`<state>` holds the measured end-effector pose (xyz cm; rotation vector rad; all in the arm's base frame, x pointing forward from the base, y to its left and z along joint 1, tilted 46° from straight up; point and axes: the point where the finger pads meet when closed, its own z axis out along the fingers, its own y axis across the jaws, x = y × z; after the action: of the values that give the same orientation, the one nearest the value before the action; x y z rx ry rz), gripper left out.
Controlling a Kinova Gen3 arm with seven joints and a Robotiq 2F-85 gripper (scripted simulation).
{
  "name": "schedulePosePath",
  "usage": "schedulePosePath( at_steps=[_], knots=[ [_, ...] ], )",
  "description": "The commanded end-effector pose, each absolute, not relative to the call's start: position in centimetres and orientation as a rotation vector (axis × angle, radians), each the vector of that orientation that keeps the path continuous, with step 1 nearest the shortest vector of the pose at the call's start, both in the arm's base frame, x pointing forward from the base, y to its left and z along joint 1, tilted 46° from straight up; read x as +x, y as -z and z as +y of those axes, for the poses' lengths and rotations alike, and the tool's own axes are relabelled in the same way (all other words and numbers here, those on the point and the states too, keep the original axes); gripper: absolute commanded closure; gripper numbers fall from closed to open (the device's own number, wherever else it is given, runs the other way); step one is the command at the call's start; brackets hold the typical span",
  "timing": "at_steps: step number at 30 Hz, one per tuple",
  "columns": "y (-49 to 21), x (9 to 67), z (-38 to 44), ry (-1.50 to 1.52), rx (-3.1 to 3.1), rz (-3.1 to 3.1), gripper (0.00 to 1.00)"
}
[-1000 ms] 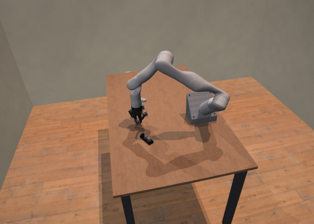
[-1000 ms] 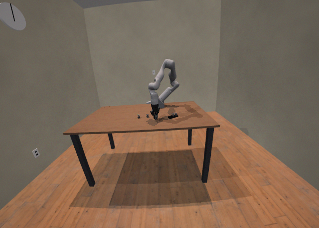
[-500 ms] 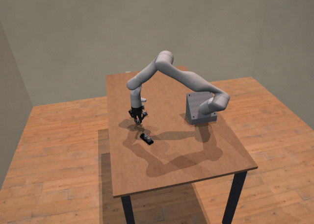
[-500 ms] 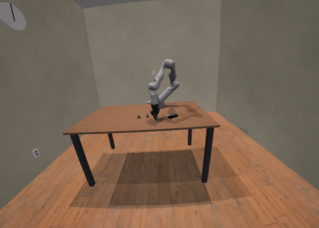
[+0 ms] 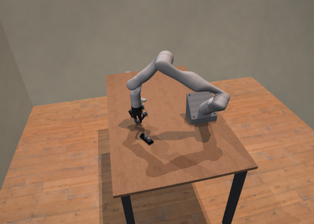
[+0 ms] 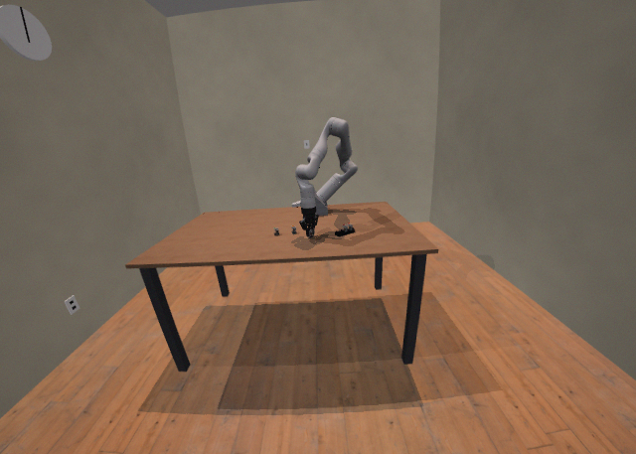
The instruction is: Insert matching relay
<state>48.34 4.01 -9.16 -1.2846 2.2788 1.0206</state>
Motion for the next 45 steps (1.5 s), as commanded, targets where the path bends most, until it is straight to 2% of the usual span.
schedulePosePath(
  at_steps=[1, 17, 45],
  knots=[
    [9.1, 48.4, 3.9, -1.018, -1.284, 2.279, 1.00],
    [8.6, 48.4, 3.4, -1.018, -1.284, 2.279, 1.00],
    [3.6, 48.8, -1.9, -1.018, -1.284, 2.279, 1.00]
  ],
)
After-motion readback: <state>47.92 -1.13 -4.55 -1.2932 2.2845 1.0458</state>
